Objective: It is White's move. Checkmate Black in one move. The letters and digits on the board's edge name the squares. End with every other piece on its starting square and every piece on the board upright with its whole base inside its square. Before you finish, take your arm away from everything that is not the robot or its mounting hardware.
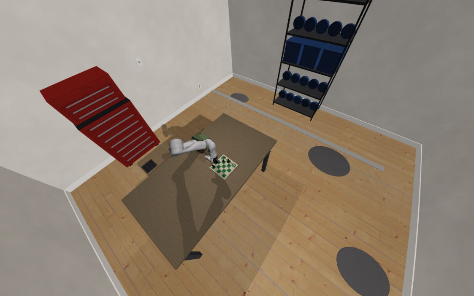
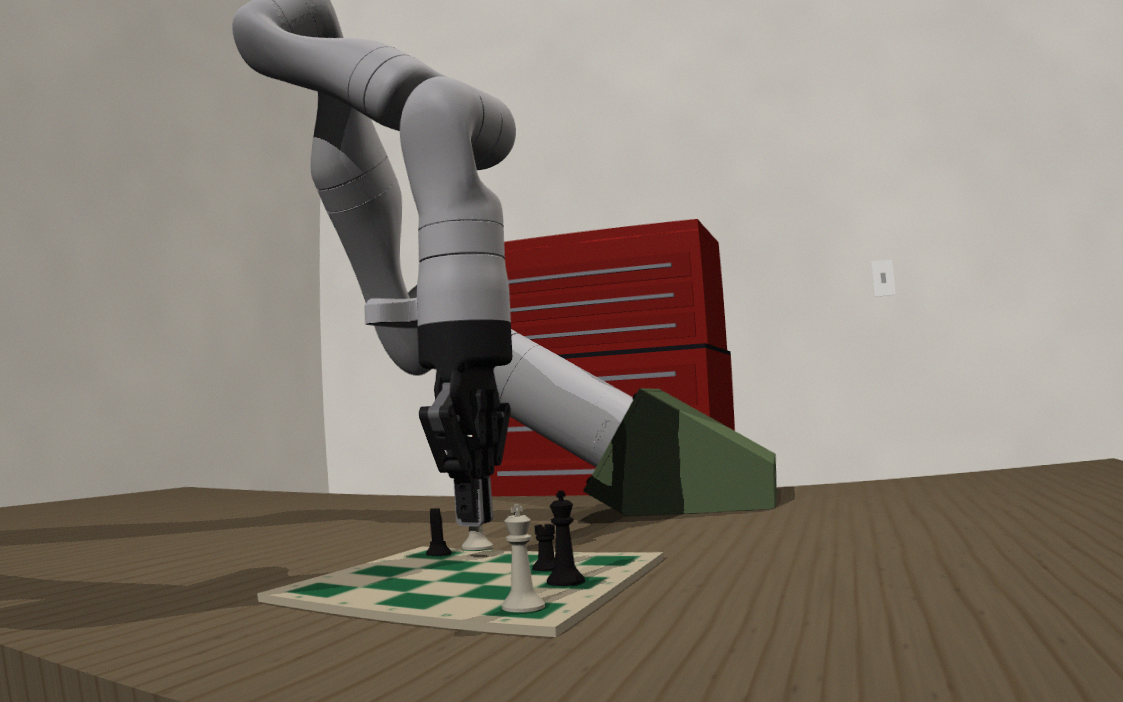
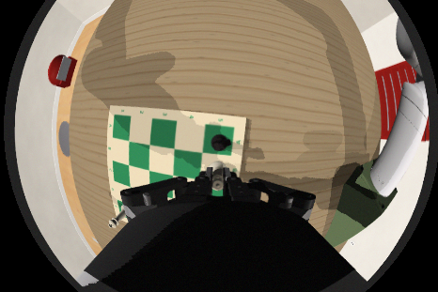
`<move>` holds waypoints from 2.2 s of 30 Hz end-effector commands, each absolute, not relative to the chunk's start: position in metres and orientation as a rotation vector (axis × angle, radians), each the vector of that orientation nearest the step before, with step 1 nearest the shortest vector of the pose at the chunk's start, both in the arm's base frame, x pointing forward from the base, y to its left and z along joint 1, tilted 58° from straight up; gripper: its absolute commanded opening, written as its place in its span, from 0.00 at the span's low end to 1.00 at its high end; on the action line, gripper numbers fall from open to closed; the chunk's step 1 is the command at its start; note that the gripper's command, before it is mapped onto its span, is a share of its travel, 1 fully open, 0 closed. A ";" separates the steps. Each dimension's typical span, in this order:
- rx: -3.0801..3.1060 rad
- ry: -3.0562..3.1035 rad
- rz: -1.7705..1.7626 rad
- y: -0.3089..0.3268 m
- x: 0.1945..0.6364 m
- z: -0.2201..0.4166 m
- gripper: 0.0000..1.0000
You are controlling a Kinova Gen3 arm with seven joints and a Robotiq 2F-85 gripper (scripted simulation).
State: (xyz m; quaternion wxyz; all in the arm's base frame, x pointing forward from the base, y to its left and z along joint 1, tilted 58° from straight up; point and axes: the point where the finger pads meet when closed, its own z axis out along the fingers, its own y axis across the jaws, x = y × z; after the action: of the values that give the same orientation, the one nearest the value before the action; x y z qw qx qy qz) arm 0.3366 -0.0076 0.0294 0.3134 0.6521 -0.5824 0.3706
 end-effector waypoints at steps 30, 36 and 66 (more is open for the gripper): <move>1.726 -1.539 0.980 0.072 0.327 0.079 0.00; 1.728 -1.537 0.979 0.072 0.327 0.078 0.00; 1.984 -0.983 0.731 0.103 0.370 0.051 0.00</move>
State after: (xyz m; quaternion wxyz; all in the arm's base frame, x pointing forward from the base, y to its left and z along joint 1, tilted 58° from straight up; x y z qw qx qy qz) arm 0.3654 0.1023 0.0578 0.3858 0.7777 -0.3976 0.2970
